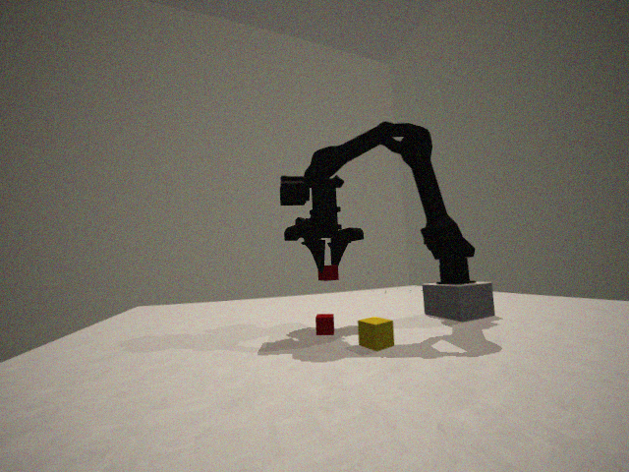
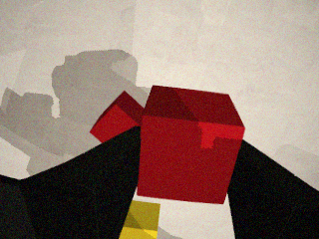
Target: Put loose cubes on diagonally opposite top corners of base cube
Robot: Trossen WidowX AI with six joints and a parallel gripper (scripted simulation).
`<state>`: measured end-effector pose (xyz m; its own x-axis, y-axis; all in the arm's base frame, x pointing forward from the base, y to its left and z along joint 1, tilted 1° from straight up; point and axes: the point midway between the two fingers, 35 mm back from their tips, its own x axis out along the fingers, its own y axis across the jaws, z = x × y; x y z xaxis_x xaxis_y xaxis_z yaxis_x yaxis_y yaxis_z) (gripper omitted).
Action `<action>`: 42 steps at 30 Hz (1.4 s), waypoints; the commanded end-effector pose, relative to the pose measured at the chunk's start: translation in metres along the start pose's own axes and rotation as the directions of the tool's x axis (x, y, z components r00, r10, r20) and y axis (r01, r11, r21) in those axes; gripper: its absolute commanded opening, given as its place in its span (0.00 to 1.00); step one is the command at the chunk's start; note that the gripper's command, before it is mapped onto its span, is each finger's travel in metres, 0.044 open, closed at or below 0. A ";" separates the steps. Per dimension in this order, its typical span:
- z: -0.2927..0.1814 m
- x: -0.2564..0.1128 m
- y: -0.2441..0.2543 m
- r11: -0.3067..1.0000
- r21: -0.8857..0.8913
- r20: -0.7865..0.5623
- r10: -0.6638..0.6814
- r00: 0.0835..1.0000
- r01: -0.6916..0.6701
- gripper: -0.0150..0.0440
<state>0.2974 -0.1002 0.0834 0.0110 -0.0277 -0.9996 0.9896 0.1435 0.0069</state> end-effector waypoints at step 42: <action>-0.142 0.023 0.018 0.817 -0.577 -0.012 0.008 1.000 -0.014 0.43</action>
<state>0.2974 0.0308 0.0581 0.0127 -0.0212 -0.9997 0.7600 0.6499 -0.0041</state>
